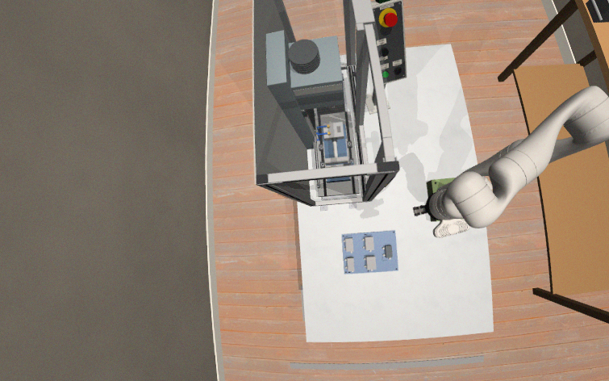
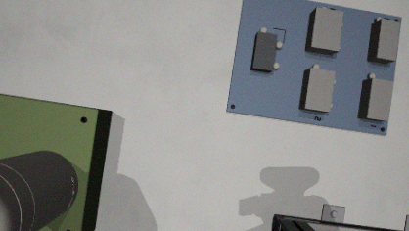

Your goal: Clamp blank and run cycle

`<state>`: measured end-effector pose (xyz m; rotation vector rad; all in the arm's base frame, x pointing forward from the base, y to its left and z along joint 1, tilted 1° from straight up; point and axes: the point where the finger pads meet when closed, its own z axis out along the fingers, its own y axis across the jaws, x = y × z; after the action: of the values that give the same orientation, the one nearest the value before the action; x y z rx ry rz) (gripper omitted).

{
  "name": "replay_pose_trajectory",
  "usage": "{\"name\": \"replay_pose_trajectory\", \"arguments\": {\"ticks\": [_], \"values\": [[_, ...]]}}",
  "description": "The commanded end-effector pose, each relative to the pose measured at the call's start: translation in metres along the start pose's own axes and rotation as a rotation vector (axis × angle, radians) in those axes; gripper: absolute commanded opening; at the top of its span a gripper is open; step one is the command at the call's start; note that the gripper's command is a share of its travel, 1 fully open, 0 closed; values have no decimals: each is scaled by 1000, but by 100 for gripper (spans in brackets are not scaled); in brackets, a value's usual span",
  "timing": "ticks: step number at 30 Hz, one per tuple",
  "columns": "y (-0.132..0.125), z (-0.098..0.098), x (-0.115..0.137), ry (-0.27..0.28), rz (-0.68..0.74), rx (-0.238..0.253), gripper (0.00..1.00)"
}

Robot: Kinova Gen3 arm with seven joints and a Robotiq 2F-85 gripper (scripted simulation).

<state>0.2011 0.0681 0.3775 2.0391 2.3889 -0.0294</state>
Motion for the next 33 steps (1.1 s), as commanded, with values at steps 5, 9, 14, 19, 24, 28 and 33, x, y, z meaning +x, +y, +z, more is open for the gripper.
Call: {"name": "replay_pose_trajectory", "arguments": {"ticks": [5, 9, 14, 19, 24, 28, 33], "values": [[1, -2, -1, 0, -17, -4, 10], [1, -1, 0, 1, -101, -3, 10], [1, -2, -1, 1, -239, -5, 10], [1, -2, -1, 1, -239, -5, 10], [1, -2, -1, 1, -239, -5, 10], [1, -2, -1, 2, -355, -7, 10], [1, -2, -1, 2, -386, -8, 10]]}}
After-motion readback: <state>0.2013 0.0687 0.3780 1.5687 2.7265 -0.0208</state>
